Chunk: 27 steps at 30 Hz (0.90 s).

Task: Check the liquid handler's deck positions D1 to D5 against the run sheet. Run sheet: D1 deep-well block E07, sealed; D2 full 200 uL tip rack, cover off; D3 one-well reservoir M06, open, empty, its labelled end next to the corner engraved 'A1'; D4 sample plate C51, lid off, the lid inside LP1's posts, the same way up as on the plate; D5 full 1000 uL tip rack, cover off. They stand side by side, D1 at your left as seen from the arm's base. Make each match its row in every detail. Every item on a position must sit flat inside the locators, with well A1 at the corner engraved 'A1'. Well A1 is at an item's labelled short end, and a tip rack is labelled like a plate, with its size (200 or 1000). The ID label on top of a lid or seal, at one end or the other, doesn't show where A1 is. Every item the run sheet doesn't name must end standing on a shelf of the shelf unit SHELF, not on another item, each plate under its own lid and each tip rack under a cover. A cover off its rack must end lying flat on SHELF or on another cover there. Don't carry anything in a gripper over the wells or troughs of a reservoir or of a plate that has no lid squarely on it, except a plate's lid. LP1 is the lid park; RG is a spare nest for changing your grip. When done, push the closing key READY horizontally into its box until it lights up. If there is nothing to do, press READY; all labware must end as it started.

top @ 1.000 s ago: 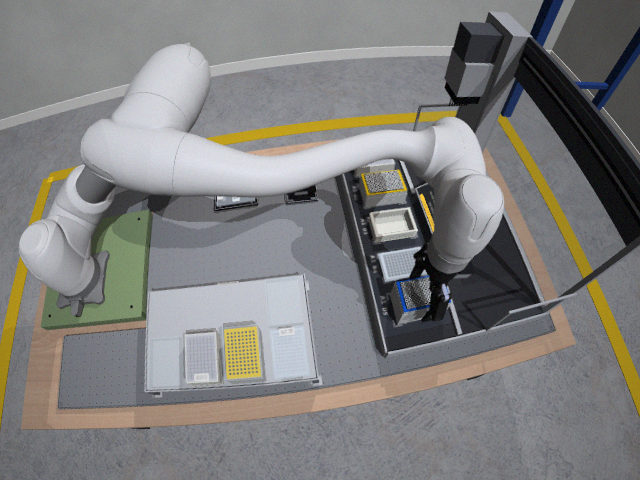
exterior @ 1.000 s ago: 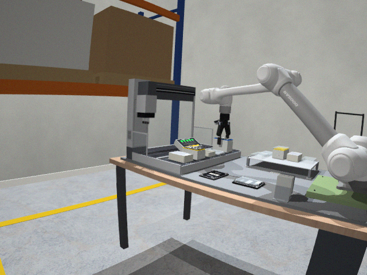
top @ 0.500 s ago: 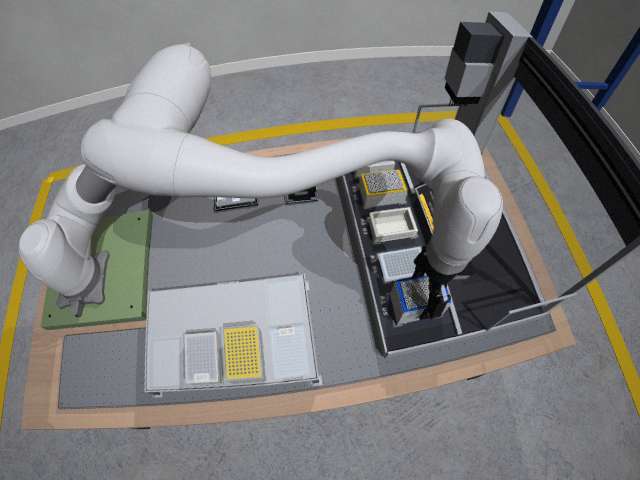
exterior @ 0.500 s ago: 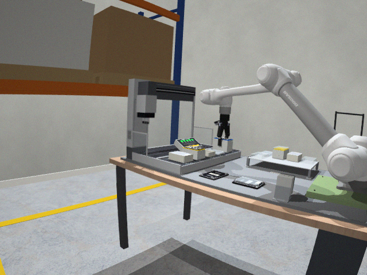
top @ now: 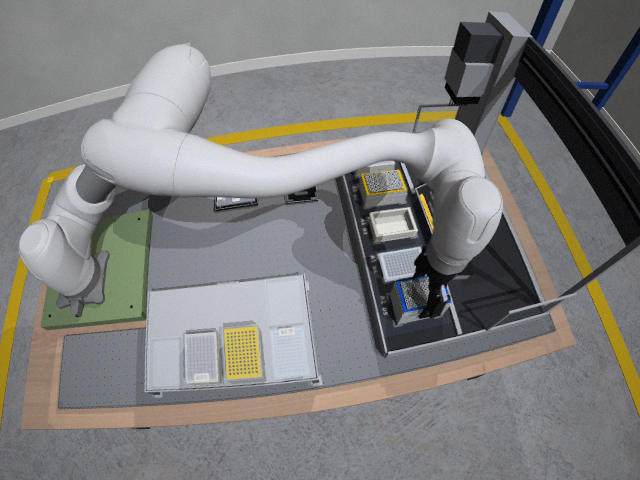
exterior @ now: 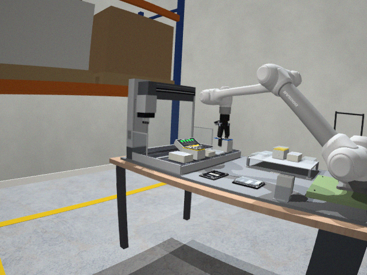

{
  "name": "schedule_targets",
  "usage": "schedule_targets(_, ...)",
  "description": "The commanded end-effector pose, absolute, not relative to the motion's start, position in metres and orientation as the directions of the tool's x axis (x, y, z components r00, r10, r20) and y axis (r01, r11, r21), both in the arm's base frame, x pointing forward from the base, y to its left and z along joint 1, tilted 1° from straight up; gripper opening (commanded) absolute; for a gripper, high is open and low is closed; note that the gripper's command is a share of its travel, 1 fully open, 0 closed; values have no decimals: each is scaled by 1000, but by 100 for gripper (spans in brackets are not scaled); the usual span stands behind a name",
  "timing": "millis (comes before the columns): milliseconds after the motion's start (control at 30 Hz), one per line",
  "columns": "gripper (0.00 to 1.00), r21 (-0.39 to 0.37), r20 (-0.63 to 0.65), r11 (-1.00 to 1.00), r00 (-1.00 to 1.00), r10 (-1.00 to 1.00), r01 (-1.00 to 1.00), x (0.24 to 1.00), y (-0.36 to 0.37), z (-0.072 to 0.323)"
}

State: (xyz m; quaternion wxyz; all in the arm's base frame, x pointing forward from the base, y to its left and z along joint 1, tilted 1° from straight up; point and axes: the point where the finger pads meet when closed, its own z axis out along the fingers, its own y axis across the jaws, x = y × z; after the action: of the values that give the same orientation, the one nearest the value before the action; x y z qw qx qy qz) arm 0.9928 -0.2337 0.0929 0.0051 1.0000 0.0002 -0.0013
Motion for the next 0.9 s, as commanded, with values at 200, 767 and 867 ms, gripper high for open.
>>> schedule_targets(200,10,10,-1,-1000,1000,0,0,993,-234,95)
schedule_targets(767,10,10,-1,-1000,1000,0,0,993,-234,103)
schedule_targets(867,10,10,-1,-1000,1000,0,0,993,-234,108)
